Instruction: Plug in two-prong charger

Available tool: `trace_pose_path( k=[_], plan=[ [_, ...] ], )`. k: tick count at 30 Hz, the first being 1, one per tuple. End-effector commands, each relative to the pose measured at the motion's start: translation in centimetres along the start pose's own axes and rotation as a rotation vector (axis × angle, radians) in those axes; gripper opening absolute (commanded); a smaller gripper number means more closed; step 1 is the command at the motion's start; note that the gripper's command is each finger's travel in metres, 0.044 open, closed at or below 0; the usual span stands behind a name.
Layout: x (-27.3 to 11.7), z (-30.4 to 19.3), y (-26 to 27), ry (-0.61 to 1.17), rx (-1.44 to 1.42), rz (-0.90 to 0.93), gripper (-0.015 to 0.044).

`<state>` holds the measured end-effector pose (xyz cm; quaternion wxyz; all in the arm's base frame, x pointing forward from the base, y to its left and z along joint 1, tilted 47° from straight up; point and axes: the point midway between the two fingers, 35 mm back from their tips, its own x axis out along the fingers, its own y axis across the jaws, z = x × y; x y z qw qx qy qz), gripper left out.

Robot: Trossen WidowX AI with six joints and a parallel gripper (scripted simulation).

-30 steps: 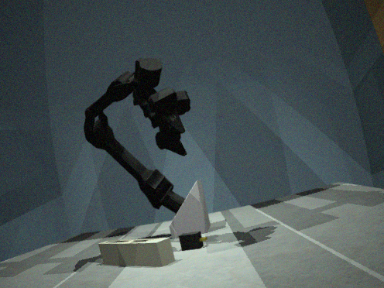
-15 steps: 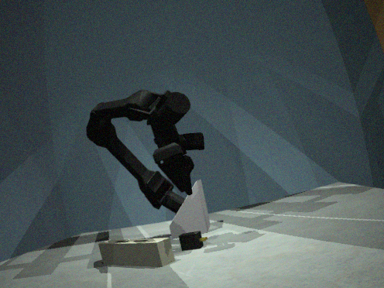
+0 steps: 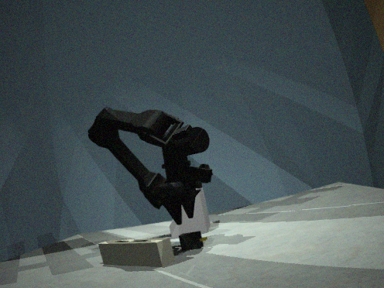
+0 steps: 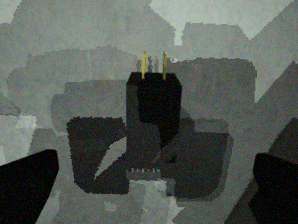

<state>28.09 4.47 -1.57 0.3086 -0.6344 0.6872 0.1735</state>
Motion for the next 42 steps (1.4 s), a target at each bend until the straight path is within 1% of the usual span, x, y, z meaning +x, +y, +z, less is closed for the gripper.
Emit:
trace_pose_path(
  k=[1,42],
  plan=[
    [0.4,-0.1,0.1,0.016,0.008,0.001,0.044],
    [6.5,0.4,0.2,0.018,0.008,0.0,0.044]
  ],
)
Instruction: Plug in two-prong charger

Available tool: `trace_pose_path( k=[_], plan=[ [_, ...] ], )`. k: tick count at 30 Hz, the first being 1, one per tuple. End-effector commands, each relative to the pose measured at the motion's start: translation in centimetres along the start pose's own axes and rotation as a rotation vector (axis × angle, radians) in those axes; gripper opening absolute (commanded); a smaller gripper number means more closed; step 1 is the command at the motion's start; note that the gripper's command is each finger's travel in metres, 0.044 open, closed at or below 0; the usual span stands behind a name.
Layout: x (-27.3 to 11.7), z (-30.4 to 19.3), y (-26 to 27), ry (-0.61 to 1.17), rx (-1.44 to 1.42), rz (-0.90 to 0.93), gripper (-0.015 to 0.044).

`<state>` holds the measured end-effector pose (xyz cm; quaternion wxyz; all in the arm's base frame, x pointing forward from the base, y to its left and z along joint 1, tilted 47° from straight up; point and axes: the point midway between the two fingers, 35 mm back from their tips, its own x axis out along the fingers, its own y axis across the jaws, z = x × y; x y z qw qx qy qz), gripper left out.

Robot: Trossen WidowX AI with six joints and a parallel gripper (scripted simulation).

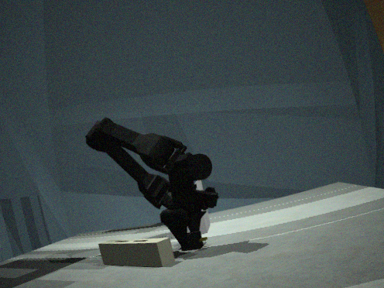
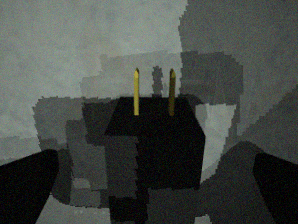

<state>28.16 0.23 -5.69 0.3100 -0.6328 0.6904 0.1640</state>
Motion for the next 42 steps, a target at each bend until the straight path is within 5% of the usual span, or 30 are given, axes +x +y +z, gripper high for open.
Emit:
trace_pose_path(
  k=[1,3,15,21,24,42],
  plan=[
    [0.7,0.0,0.2,0.007,-0.008,0.0,0.044],
    [0.7,0.0,0.2,0.007,-0.008,0.0,0.044],
    [0.4,0.0,0.1,0.002,0.0,0.002,0.0125],
    [0.4,0.0,0.1,0.002,0.0,0.002,0.0085],
    [-0.1,0.0,0.0,0.001,-0.001,0.002,0.0006],
    [-5.0,-0.8,0.5,0.003,0.023,0.002,0.0]
  ],
)
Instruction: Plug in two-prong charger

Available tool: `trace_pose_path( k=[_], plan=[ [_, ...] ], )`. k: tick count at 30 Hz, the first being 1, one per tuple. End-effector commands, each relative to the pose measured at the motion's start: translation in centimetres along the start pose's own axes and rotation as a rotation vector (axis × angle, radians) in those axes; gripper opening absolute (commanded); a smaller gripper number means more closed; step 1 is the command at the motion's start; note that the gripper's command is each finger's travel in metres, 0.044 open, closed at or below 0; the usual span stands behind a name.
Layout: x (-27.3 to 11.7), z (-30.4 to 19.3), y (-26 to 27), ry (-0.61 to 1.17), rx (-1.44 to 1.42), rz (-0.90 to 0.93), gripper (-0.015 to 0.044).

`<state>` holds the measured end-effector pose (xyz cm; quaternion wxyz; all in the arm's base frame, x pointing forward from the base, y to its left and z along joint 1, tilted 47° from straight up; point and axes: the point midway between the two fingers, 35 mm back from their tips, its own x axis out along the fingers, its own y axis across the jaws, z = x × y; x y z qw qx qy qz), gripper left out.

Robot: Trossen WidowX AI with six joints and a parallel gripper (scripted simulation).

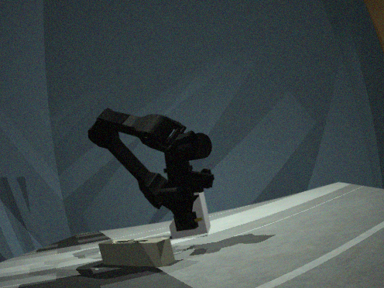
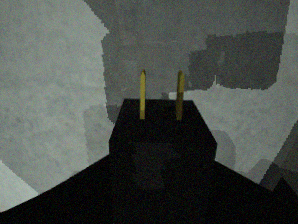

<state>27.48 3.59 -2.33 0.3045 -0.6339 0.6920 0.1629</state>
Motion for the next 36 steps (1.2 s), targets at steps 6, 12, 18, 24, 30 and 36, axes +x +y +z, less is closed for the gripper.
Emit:
trace_pose_path(
  k=[6,12,18,24,30,36],
  plan=[
    [0.0,-0.8,-0.2,-0.014,0.138,0.008,0.0],
    [0.3,-1.4,-0.2,-0.019,0.253,0.015,0.0],
    [0.7,-2.1,-0.2,-0.024,0.368,0.023,0.0],
    [1.0,-2.7,-0.2,-0.028,0.483,0.031,0.0],
    [1.4,-3.3,-0.1,-0.03,0.599,0.04,0.0],
    [1.7,-4.0,-0.1,-0.032,0.714,0.048,0.0]
  ],
)
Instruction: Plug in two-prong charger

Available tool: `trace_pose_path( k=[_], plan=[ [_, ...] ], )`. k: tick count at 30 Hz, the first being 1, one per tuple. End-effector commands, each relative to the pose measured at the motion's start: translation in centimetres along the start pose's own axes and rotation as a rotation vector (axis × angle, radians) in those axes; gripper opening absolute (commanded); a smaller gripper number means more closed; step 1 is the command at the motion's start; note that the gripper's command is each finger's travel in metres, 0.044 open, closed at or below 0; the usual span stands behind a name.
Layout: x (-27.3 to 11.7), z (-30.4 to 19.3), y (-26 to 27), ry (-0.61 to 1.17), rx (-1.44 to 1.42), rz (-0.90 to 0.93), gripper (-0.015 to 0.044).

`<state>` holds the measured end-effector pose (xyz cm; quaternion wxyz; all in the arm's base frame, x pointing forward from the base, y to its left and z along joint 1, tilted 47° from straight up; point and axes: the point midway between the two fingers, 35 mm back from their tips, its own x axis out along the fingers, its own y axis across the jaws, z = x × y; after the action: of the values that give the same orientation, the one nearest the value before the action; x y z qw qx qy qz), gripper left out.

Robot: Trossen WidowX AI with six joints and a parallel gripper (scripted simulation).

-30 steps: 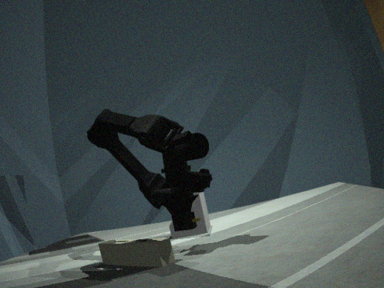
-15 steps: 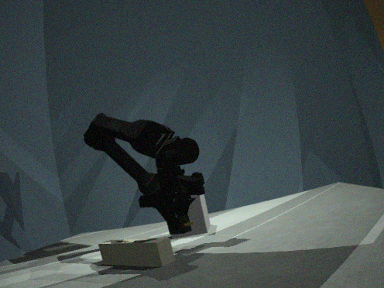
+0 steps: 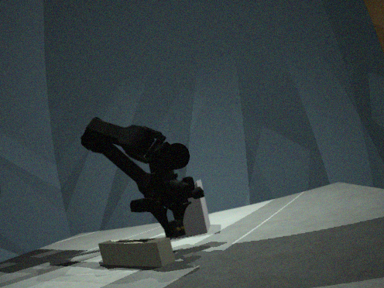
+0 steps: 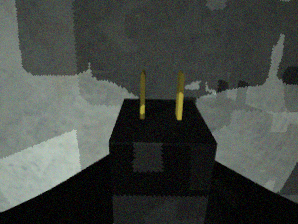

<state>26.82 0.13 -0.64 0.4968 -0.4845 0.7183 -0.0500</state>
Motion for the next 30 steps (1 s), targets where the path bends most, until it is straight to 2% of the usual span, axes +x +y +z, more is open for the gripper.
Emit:
trace_pose_path(
  k=[1,30],
  plan=[
    [0.1,-0.4,-0.3,-0.005,0.084,0.001,0.0],
    [1.7,-3.2,-1.6,-0.004,0.643,0.035,0.0]
  ],
)
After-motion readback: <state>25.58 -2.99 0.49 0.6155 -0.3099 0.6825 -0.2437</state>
